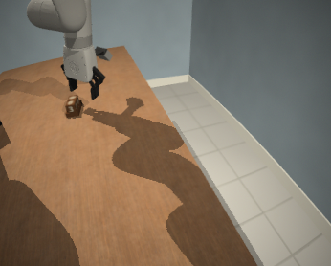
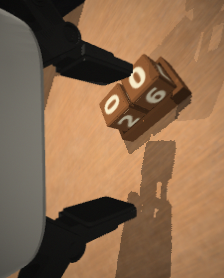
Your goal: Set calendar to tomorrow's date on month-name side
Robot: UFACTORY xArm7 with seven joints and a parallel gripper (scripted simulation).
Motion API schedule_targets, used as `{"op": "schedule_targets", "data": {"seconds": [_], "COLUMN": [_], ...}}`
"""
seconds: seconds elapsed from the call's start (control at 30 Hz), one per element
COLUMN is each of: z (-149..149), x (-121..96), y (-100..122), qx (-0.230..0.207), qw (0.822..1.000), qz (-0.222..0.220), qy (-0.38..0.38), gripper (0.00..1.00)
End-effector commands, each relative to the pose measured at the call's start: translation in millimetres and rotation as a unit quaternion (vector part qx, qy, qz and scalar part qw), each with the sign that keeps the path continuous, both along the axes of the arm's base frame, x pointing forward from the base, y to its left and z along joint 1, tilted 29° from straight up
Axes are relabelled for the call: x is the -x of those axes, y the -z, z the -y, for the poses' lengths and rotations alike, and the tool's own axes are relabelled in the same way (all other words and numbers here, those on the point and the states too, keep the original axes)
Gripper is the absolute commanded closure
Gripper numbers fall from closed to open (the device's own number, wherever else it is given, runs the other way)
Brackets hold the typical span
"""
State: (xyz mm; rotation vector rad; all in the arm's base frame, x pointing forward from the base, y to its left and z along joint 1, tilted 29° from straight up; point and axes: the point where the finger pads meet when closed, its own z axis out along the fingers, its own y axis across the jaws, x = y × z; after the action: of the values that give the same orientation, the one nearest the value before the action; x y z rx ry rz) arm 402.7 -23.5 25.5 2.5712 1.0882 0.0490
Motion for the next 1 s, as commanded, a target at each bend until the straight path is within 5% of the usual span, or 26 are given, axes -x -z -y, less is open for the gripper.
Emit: {"op": "schedule_targets", "data": {"seconds": [0.0,0.97], "z": [6.4,11.9], "x": [1.4,2.9], "y": [-3.1,-5.1], "qx": [0.046,0.034], "qw": [0.996,0.993], "qz": [0.070,0.090], "qy": [0.023,0.075], "gripper": [0.00,0.00]}}
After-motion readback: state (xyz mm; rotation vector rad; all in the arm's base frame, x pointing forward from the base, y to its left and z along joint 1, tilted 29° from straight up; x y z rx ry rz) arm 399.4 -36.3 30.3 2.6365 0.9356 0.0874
